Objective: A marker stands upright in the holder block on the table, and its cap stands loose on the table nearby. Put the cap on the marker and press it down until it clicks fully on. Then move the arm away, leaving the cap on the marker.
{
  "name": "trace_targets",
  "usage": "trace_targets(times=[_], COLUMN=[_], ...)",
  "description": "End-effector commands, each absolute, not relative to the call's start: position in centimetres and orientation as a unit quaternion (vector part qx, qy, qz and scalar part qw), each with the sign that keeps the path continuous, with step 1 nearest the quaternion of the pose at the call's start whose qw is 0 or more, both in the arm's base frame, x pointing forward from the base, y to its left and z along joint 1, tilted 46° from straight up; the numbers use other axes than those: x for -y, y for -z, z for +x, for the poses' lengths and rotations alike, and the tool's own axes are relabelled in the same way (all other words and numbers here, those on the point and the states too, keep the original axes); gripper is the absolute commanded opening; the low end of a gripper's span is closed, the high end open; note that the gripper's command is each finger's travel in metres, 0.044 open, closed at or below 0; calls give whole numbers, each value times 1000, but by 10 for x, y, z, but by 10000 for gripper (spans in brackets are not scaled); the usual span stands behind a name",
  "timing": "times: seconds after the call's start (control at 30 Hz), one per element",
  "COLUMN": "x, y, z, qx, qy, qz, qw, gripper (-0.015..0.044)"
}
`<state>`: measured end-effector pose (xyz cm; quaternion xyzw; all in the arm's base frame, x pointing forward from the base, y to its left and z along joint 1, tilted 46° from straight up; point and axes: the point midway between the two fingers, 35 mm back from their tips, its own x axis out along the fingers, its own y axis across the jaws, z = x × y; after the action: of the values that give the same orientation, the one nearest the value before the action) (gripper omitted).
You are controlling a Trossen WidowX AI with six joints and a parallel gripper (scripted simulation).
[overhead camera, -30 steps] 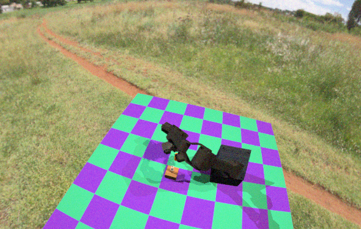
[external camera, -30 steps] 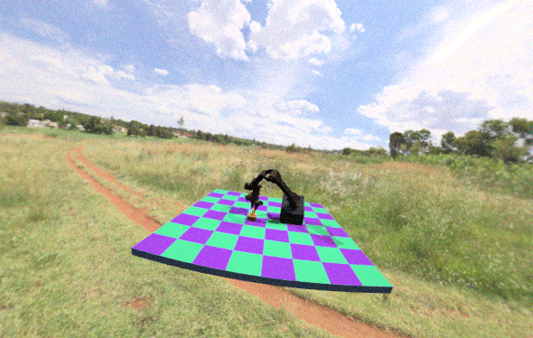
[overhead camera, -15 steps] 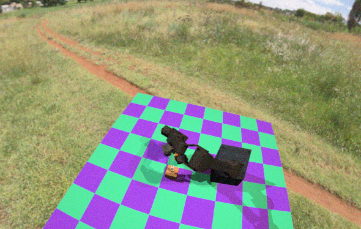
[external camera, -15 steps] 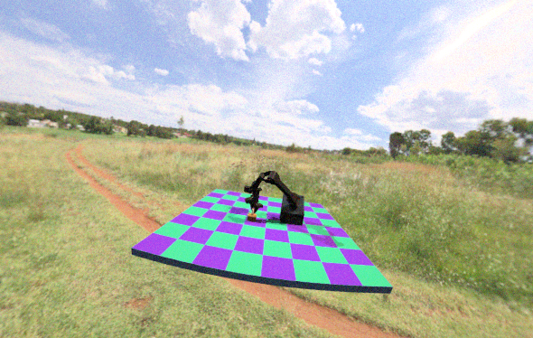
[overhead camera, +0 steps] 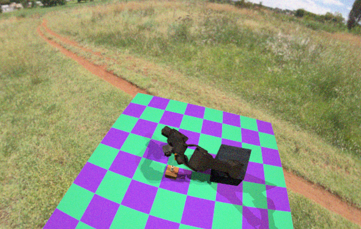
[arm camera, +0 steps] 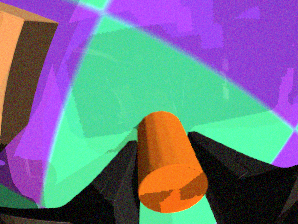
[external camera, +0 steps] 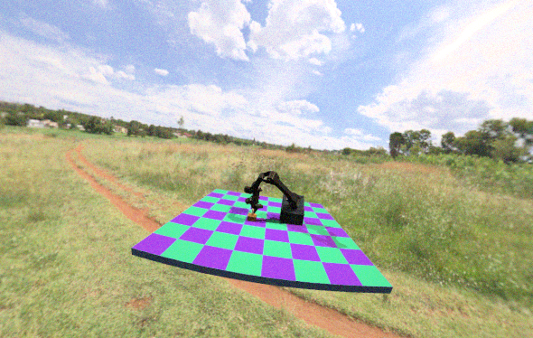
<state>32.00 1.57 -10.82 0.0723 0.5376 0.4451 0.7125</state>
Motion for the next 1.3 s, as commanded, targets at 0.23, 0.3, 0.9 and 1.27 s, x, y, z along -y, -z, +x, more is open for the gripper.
trace_targets(times=[0.23,0.3,0.9,1.27], x=[2,6,23,10], y=[93,88,49,8], z=[321,321,322,325], qx=[-538,-539,-539,-539], qy=[-444,-444,-444,-444], qz=[73,73,73,73], qw=[713,713,713,712], gripper=[0,0,0,0])
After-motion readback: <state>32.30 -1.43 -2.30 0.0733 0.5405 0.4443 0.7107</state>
